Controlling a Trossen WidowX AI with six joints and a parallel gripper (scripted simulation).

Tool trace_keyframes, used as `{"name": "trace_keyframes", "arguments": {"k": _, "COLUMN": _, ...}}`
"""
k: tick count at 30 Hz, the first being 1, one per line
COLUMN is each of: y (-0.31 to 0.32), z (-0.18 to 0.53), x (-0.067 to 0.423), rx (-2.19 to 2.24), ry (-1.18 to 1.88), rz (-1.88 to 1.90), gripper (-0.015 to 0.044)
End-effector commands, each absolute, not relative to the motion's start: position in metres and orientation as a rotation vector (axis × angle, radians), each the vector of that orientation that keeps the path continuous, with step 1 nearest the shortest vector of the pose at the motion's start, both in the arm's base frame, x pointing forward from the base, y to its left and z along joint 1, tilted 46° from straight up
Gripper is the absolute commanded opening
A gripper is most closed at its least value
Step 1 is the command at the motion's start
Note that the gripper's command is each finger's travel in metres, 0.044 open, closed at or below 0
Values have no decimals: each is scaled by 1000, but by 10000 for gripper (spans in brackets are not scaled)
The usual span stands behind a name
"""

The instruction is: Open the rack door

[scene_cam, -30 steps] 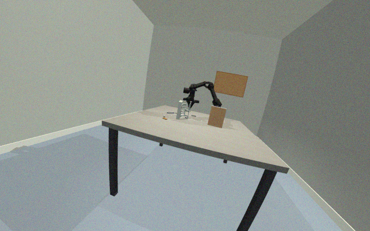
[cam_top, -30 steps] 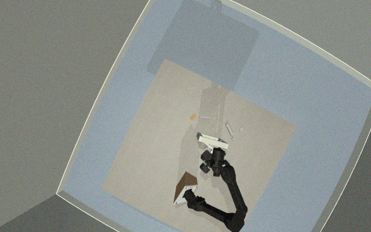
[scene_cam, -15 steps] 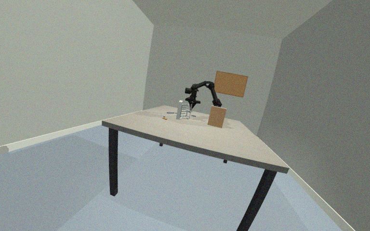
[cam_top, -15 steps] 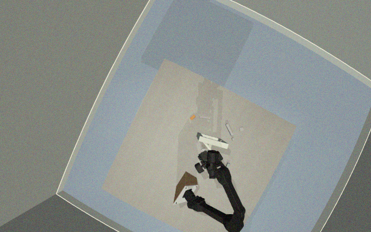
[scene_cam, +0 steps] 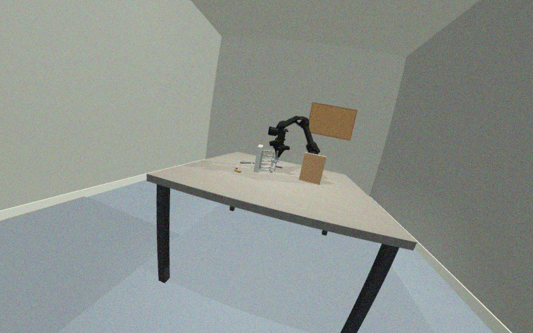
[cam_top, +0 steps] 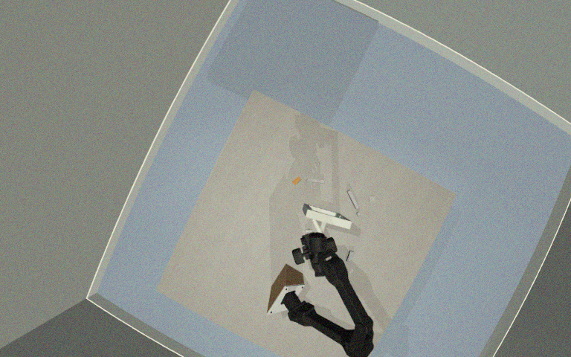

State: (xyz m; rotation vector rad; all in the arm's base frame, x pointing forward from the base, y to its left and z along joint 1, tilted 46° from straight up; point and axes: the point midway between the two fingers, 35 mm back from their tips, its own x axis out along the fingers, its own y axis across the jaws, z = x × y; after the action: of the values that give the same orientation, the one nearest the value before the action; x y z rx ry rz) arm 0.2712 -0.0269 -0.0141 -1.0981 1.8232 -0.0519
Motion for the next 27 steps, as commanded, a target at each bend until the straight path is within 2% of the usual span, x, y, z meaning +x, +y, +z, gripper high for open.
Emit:
{"name": "trace_keyframes", "arguments": {"k": 1, "y": -23, "z": -18, "x": 269, "rx": -1045, "ry": 1801, "rz": -121, "gripper": 12}}
{"name": "trace_keyframes", "arguments": {"k": 27, "y": 13, "z": -51, "x": 256, "rx": -765, "ry": 1691, "rz": -447, "gripper": 12}}
